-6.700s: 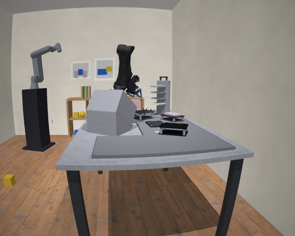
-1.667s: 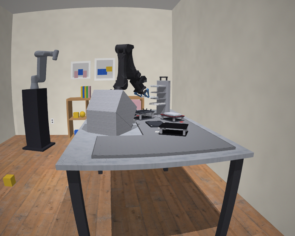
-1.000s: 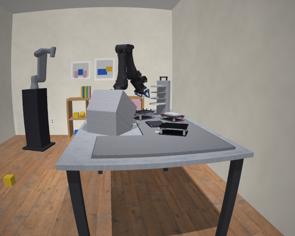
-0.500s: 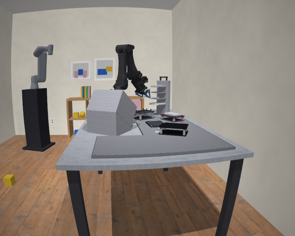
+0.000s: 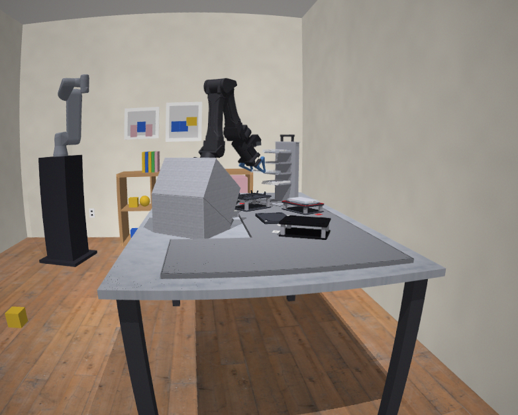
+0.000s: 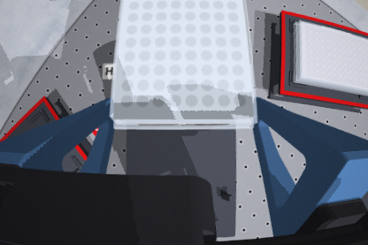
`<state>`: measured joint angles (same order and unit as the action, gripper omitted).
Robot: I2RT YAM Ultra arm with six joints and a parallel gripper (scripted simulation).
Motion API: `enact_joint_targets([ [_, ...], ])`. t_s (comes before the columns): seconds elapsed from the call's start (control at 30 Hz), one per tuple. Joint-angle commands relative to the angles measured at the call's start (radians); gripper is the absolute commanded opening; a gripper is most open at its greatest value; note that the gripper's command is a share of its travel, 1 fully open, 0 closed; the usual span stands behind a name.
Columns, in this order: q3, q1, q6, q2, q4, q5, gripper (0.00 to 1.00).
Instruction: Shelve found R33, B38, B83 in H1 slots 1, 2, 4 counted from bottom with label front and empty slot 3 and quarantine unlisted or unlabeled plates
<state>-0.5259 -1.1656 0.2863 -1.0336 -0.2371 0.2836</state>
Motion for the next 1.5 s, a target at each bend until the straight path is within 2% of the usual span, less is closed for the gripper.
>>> enact_joint_targets([
  [0.0,-0.040,0.016,-0.006,-0.015,-0.030,-0.007,0.86],
  [0.9,-0.087,0.043,-0.013,-0.078,-0.049,-0.032,0.86],
  [1.47,-0.086,0.043,-0.012,-0.083,-0.054,-0.029,0.86],
])
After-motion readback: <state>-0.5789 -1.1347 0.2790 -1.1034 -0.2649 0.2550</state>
